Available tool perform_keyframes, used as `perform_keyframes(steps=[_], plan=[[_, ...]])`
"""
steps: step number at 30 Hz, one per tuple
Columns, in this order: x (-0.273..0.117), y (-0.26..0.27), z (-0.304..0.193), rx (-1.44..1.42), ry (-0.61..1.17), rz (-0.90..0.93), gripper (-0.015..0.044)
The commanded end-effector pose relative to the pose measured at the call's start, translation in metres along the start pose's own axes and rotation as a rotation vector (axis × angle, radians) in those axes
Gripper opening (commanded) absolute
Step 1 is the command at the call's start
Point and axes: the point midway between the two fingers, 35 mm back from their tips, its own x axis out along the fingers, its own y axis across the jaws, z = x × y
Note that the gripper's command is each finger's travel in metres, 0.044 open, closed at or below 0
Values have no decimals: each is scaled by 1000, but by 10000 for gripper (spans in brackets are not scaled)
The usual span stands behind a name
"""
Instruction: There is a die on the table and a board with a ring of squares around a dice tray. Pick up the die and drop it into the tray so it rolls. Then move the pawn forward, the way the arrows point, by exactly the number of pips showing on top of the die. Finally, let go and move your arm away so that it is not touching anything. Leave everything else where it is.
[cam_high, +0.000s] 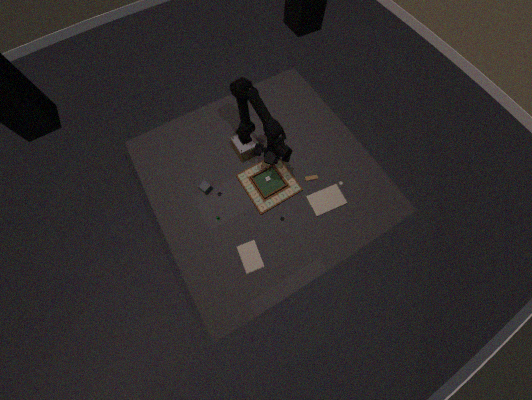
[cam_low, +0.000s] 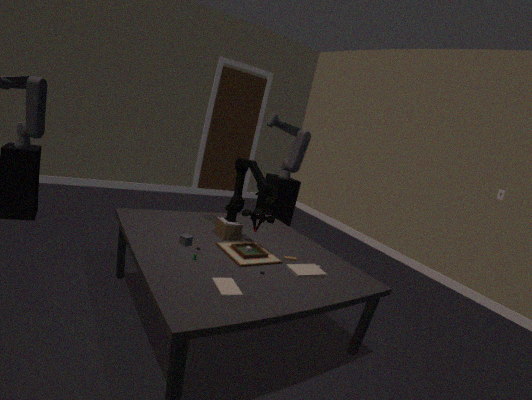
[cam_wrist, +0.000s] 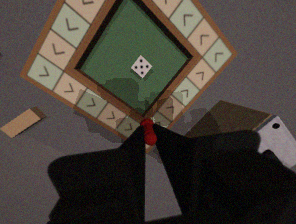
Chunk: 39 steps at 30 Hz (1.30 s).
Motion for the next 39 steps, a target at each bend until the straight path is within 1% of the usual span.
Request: perform_keyframes(steps=[1, 17, 32, 39], plan=[[8, -15, 10, -2, 0, -8, 0], [32, -69, 39, -2, -3, -15, 0], [53, -122, 47, -2, -2, -19, 0], [59, -127, 47, -2, -2, -19, 0]])
